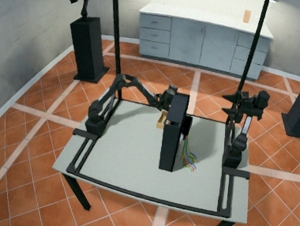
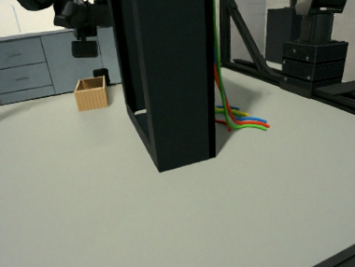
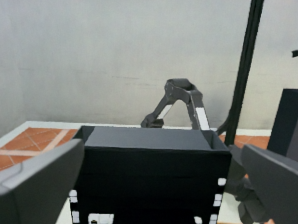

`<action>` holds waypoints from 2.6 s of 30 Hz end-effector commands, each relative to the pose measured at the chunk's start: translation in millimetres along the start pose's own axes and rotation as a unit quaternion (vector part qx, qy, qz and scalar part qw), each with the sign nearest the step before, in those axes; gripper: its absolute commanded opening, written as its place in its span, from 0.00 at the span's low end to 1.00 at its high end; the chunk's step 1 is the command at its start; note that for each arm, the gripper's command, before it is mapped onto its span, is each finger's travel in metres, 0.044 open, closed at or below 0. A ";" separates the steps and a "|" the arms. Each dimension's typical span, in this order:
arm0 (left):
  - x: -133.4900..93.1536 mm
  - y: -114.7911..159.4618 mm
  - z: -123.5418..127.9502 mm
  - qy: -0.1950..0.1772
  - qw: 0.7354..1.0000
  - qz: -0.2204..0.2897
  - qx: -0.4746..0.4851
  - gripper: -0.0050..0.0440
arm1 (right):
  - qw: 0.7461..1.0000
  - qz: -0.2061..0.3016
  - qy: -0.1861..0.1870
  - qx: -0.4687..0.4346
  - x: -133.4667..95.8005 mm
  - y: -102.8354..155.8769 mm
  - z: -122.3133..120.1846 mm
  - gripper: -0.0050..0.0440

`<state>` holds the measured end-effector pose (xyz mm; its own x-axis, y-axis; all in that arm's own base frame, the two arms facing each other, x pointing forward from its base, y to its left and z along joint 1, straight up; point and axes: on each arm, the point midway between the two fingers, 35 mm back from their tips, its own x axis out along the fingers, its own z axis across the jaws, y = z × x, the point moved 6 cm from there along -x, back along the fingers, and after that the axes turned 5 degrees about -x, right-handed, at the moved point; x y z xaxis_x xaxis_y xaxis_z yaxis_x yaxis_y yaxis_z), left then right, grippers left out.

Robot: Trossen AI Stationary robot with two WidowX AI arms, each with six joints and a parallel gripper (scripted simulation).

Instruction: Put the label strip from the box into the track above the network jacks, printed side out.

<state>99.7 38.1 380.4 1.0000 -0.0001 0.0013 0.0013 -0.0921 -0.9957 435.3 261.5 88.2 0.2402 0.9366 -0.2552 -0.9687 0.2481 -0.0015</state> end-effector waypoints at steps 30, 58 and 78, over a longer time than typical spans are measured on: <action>-0.3 -1.5 -1.1 0.000 1.000 0.000 0.004 1.00 | 0.997 0.027 -0.061 -0.024 -20.2 4.8 18.2 0.00; -0.3 -1.5 -1.1 0.000 1.000 0.000 0.004 1.00 | 0.994 0.054 -0.093 -0.037 -32.9 11.4 17.8 0.00; -0.3 -1.5 -1.1 0.000 1.000 0.000 0.004 1.00 | 0.990 0.072 -0.109 -0.045 -41.0 16.1 16.9 0.00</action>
<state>99.7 38.0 380.4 1.0000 -0.0001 0.0013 0.0013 -0.0920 -0.9958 411.7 233.5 98.7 0.1004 0.9928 -0.0655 -0.9945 0.0982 -0.0356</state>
